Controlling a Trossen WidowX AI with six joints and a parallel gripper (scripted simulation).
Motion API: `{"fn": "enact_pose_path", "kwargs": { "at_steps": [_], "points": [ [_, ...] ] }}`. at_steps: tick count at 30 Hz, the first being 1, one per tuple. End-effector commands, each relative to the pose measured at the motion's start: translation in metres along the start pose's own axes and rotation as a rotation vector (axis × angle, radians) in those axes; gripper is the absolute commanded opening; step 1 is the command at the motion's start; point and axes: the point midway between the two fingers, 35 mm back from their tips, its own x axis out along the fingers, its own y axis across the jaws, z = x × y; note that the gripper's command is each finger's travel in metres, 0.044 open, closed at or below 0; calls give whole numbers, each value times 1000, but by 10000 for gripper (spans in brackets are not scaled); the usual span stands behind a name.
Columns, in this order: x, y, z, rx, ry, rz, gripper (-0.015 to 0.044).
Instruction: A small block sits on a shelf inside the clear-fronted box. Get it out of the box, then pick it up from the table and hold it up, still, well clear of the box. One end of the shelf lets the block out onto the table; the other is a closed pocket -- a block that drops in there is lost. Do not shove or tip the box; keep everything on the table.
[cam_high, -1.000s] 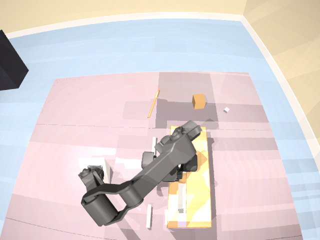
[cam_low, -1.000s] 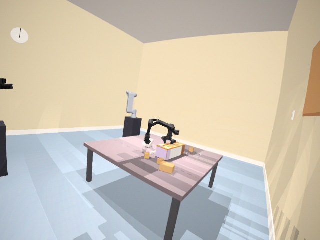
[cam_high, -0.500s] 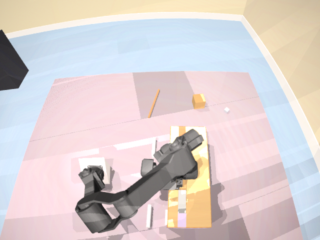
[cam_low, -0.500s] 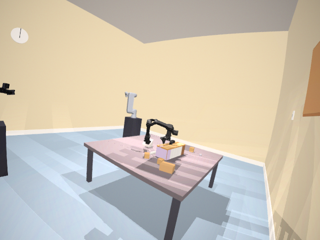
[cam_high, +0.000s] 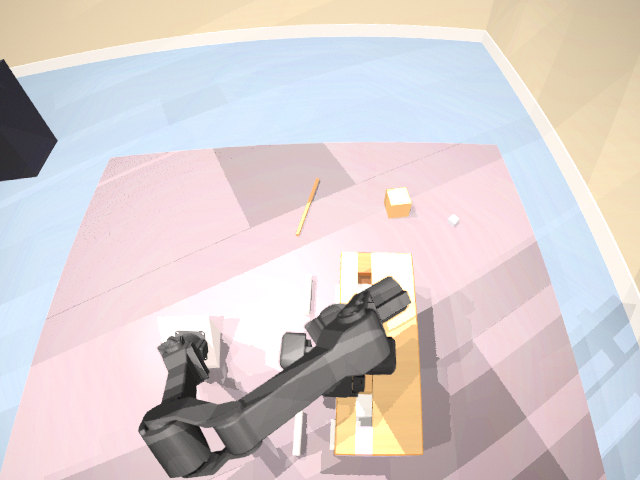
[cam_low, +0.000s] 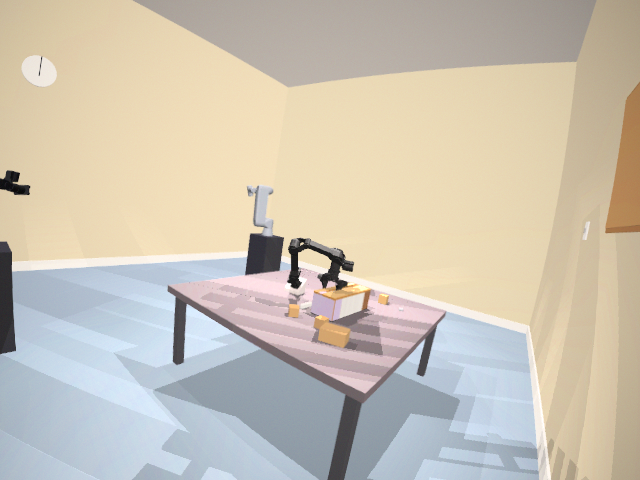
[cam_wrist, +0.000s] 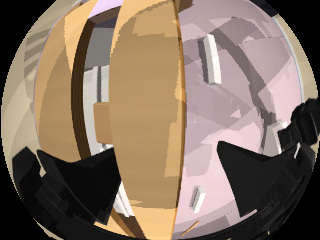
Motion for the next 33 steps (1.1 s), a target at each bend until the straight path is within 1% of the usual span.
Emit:
{"fn": "enact_pose_path", "kwargs": {
  "at_steps": [1,33],
  "points": [
    [2,-1,10,-7,-7,-1,400],
    [7,0,68,-7,-9,-1,400]
  ]
}}
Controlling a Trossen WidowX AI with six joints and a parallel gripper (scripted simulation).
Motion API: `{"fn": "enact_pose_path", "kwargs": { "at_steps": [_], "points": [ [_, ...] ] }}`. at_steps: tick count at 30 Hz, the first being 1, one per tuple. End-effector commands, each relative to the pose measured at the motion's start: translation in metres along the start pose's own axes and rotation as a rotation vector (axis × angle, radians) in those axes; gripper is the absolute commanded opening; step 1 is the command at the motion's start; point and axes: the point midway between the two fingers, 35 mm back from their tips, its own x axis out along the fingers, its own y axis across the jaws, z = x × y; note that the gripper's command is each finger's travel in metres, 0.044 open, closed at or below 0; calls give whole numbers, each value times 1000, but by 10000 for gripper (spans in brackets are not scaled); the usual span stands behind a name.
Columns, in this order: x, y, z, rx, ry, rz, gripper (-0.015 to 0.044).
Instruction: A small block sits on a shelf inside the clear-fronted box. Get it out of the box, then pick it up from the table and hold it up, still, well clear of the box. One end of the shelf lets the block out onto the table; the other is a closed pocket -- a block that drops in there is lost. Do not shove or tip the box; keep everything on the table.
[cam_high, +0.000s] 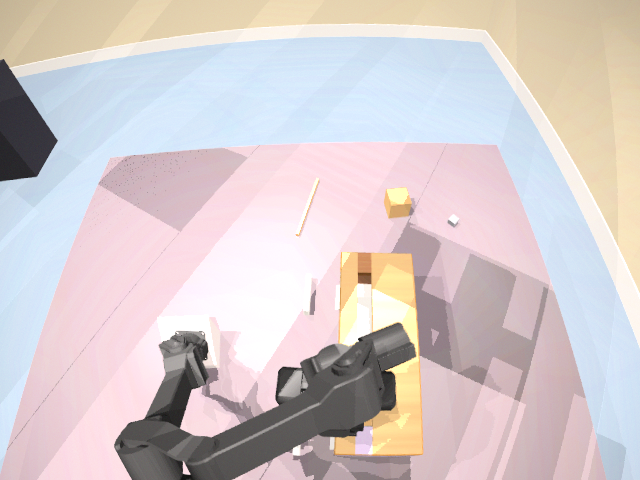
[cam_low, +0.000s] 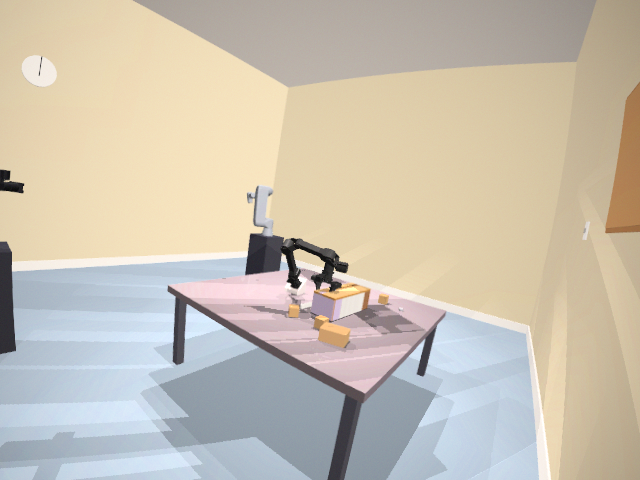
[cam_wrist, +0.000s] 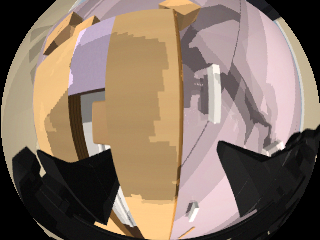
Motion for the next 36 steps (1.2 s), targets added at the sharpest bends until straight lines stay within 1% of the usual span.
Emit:
{"fn": "enact_pose_path", "kwargs": {
  "at_steps": [1,8,10,13,19,21,23,26,27,29,31,32,36],
  "points": [
    [0,0,11,-2,-4,2,400],
    [2,0,23,-2,-5,2,400],
    [-2,2,16,-5,-1,5,400],
    [-18,7,-11,-14,12,13,400],
    [-66,1,-90,-35,11,32,400],
    [-77,-5,-107,-37,3,37,400],
    [-80,-7,-113,-38,0,39,400],
    [-80,-7,-113,-38,0,39,400],
    [-73,-5,-105,-56,2,42,400],
    [-74,-4,-98,-1,17,52,348],
    [-75,-2,-78,152,57,78,295],
    [-76,-2,-67,238,79,92,285],
    [-76,-4,-24,581,167,141,285]
  ]
}}
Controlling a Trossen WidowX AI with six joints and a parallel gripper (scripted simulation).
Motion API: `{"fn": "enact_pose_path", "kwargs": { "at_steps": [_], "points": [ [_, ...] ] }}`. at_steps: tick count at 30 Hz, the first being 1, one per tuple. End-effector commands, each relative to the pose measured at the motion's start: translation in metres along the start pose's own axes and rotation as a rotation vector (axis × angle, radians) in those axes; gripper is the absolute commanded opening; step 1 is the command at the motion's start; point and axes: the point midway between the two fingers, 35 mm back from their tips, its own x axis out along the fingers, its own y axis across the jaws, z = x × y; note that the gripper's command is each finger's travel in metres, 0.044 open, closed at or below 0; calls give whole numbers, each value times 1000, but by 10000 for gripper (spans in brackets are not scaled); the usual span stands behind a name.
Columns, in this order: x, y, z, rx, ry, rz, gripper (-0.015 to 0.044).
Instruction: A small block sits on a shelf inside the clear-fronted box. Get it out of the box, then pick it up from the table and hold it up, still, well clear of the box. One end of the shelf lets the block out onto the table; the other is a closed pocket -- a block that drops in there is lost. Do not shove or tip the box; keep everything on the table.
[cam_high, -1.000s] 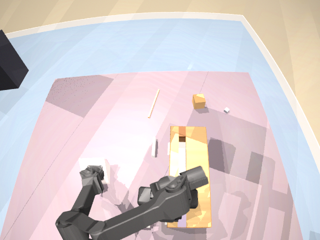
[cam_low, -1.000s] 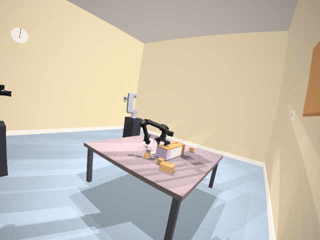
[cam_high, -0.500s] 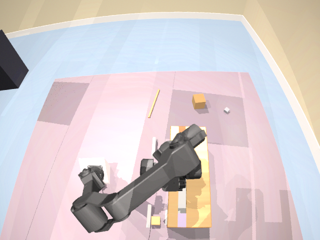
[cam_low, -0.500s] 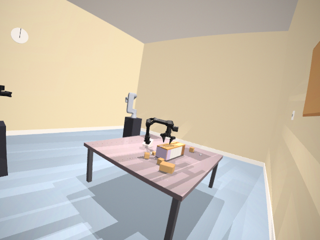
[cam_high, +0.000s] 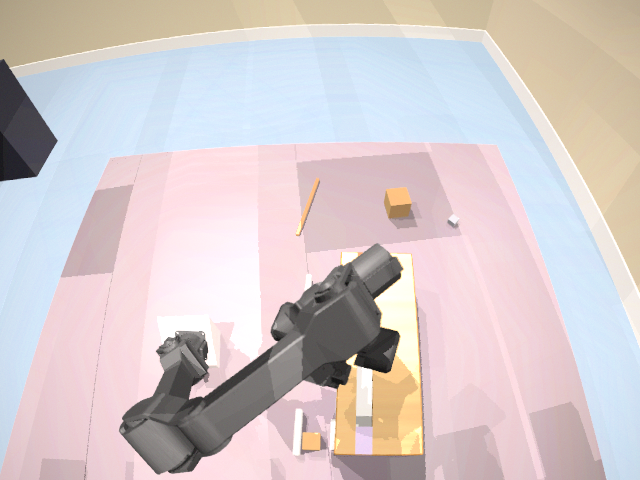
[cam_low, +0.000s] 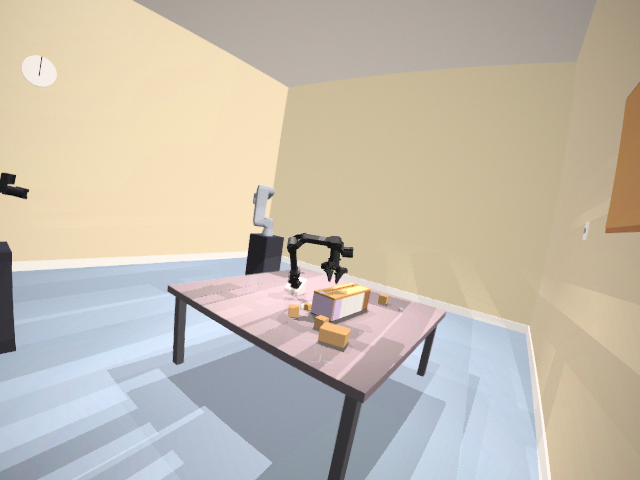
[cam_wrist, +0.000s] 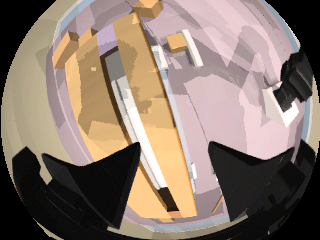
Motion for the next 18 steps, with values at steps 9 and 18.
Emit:
{"fn": "enact_pose_path", "kwargs": {
  "at_steps": [9,18],
  "points": [
    [-8,7,132,1075,241,162,285],
    [-8,4,147,1204,272,181,285]
  ]
}}
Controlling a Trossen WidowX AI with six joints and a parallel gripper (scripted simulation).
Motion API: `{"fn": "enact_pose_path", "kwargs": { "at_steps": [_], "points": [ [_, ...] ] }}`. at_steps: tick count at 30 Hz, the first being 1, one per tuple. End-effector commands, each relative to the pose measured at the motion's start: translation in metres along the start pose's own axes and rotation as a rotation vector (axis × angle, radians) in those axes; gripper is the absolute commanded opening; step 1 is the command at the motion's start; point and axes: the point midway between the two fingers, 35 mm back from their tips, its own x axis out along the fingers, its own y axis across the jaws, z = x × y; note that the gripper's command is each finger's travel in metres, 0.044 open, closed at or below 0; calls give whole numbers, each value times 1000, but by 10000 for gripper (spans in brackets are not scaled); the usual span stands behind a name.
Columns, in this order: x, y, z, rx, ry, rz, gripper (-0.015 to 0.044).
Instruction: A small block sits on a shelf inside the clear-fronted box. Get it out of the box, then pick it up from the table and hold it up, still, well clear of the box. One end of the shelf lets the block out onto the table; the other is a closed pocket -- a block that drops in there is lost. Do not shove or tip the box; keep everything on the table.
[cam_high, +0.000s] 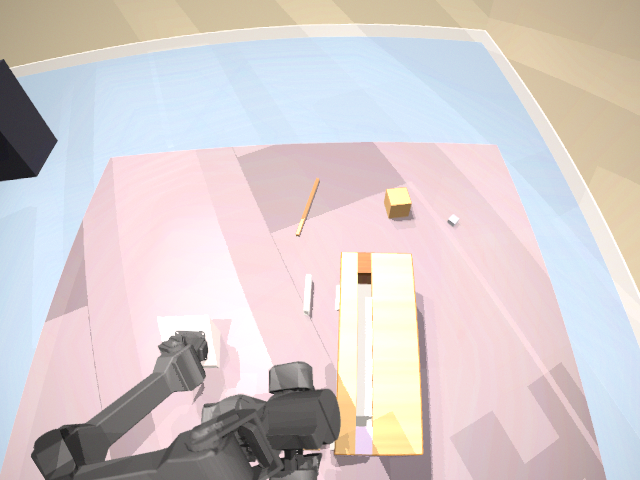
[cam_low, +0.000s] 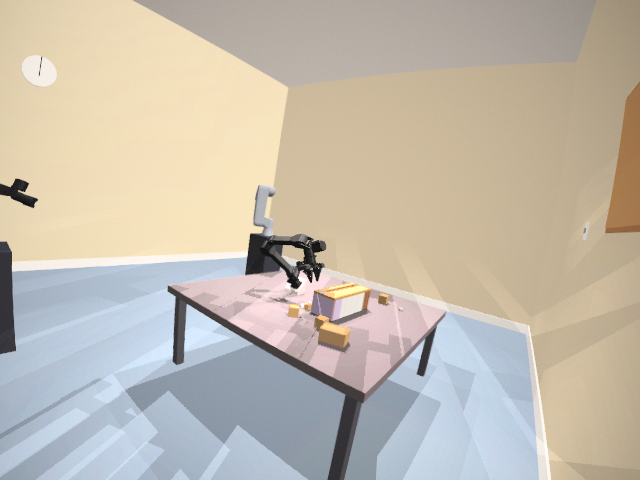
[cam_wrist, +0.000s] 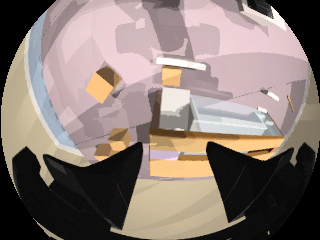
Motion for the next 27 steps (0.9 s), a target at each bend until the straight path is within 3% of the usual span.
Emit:
{"fn": "enact_pose_path", "kwargs": {
  "at_steps": [1,6,14,27],
  "points": [
    [1,3,4,47,5,11,285],
    [8,2,7,53,2,8,285],
    [83,0,44,104,8,17,285],
    [92,0,47,105,8,16,285]
  ]
}}
